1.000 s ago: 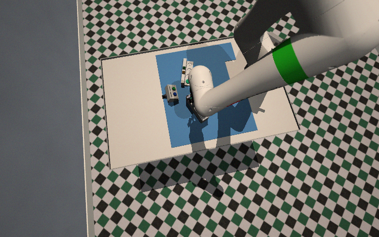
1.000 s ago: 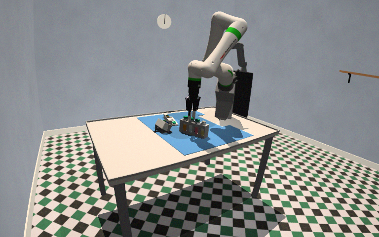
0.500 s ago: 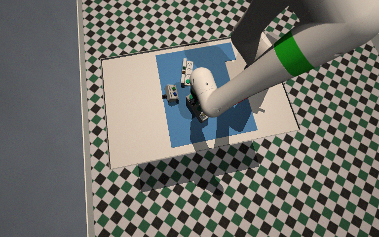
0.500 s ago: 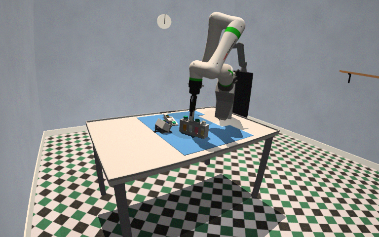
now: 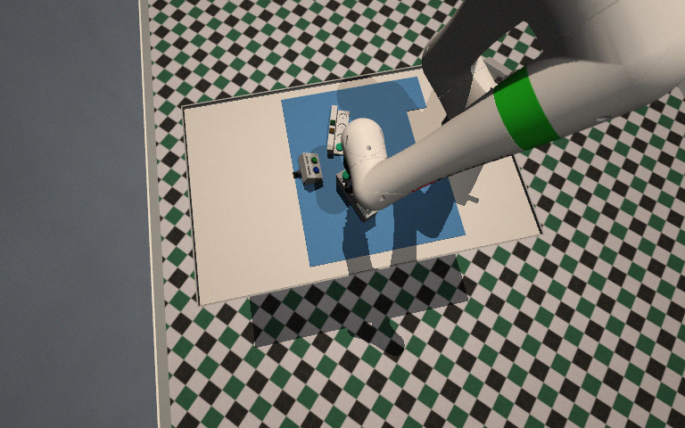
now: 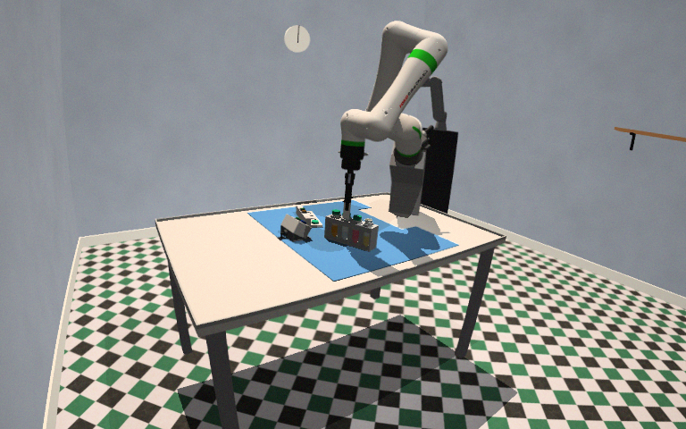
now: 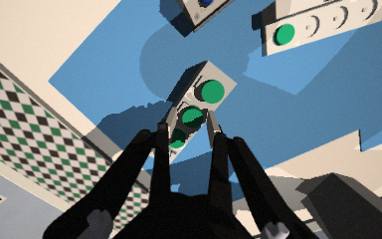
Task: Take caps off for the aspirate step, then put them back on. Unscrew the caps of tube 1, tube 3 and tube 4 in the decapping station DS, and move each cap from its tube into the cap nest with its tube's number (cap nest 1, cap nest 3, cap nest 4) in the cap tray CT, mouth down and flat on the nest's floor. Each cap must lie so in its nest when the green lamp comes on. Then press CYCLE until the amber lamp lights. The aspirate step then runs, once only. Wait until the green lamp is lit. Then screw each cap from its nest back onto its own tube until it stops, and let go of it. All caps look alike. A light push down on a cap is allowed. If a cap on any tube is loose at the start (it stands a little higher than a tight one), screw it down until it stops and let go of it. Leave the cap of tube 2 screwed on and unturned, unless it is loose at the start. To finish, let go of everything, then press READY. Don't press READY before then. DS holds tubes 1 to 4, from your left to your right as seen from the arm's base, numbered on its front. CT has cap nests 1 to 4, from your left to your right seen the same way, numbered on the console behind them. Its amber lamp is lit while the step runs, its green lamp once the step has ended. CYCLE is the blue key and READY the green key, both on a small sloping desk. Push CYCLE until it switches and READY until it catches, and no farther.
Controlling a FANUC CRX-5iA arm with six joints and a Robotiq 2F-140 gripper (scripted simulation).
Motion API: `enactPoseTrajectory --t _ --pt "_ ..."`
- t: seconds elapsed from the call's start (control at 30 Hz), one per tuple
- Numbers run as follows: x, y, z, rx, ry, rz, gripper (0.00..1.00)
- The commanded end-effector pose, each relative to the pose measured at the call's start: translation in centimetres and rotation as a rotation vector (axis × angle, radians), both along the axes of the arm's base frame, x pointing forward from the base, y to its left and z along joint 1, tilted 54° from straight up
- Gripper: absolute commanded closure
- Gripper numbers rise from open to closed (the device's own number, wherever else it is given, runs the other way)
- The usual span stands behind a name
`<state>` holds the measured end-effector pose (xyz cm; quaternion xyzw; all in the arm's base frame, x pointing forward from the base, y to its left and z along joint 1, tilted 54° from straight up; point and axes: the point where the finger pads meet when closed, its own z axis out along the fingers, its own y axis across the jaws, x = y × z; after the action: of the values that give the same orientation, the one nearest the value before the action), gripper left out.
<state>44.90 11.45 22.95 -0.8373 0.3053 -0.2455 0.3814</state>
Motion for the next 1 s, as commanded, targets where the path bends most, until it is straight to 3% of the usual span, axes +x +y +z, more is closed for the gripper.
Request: enactPoseTrajectory --t 0.0,0.13,0.23,0.37,0.5,0.6,0.67,0.83,0.9,0.97 --pt "0.0 -0.11 -0.07 0.009 0.003 0.014 0.65" --pt "0.0 -0.11 -0.07 0.009 0.003 0.014 0.65" --pt "0.01 -0.11 -0.08 0.169 0.127 -0.133 0.65" --pt "0.01 -0.11 -0.08 0.222 0.168 -0.182 0.65" --pt "0.01 -0.11 -0.08 0.375 0.286 -0.322 0.65" --pt "0.01 -0.11 -0.08 0.382 0.292 -0.329 0.65" --pt "0.01 -0.11 -0.08 0.488 0.375 -0.427 0.65" --pt "0.0 -0.11 -0.09 0.595 0.457 -0.525 0.65" --pt "-0.01 -0.11 -0.09 0.674 0.518 -0.598 0.65" --pt "-0.01 -0.1 -0.09 0.678 0.522 -0.602 0.65"
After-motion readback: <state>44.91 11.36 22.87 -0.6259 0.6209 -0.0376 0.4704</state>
